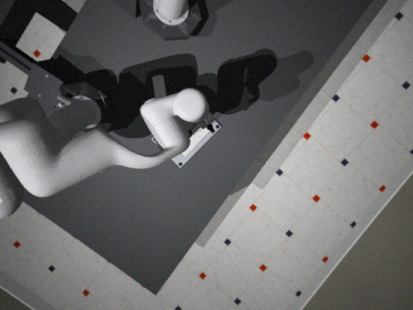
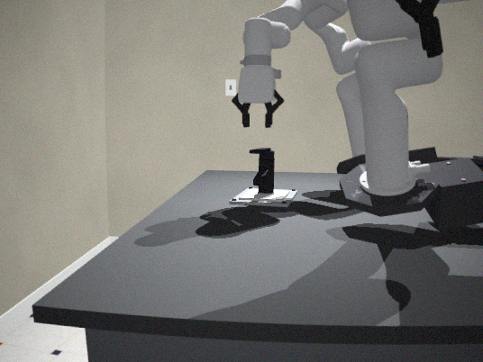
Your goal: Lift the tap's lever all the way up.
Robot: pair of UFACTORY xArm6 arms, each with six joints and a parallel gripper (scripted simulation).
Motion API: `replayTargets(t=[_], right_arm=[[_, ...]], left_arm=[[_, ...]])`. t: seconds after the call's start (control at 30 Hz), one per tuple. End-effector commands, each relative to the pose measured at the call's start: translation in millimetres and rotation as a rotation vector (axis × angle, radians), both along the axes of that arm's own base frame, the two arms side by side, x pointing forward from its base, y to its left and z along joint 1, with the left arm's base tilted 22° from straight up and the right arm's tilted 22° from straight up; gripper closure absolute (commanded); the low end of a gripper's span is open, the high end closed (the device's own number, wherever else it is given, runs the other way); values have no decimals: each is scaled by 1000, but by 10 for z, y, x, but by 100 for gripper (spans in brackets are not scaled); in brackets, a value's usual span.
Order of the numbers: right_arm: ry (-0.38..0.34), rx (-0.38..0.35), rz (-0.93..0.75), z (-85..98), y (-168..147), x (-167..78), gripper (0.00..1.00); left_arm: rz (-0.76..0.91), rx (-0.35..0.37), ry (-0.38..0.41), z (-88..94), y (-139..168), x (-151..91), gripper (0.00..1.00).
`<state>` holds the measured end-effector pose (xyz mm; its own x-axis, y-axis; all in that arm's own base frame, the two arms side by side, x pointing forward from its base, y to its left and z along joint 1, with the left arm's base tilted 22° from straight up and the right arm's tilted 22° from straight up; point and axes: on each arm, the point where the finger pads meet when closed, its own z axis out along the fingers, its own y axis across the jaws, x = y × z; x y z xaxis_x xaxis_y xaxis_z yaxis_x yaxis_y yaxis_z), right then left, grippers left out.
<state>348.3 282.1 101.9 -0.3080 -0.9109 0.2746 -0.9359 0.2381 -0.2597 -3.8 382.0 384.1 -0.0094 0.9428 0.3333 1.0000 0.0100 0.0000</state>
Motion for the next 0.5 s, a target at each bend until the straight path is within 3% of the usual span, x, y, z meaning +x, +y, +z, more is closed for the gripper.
replayTargets(t=[0.0,0.47], right_arm=[[-3,4,1,0,9,13,34],[-3,4,1,-146,-43,41,34]], left_arm=[[0,4,0,16,3,-1,0],[0,4,0,16,3,-1,0]])
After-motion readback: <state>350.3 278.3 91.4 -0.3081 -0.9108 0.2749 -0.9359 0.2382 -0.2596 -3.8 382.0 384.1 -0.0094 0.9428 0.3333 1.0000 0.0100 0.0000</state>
